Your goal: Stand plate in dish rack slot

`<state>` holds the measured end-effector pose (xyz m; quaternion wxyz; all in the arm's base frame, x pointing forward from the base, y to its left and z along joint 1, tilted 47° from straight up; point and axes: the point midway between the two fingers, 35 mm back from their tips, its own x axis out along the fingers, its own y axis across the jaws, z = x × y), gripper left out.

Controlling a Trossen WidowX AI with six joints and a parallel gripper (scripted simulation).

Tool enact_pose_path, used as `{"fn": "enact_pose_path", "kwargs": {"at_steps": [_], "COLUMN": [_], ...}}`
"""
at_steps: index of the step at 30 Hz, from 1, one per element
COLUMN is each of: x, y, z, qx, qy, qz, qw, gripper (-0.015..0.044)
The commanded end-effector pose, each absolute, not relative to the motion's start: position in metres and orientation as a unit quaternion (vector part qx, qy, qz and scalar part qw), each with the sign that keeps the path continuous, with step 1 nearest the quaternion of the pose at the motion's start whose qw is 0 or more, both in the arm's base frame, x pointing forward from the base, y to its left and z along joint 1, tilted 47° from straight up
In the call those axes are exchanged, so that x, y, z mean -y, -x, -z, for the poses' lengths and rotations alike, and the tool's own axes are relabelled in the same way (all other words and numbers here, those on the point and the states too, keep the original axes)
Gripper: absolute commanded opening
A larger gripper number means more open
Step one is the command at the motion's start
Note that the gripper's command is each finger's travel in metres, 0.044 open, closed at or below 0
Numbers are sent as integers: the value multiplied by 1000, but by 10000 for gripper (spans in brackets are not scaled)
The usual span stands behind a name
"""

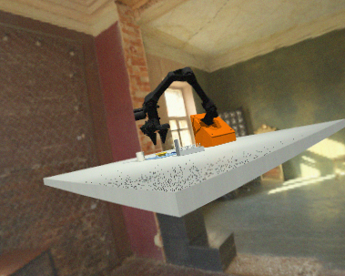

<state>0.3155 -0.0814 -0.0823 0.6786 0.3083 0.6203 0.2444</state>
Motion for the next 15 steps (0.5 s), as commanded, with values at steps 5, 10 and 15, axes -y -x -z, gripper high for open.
{"fn": "enact_pose_path", "kwargs": {"at_steps": [5, 10, 15], "x": [74, 69, 62], "y": [-315, -316, -318], "z": [91, 96, 102], "qx": [-614, -614, -614], "qy": [-312, -312, -312], "qz": [-238, -238, -238], "qw": [685, 685, 685], "gripper": [400, 400, 400]}}
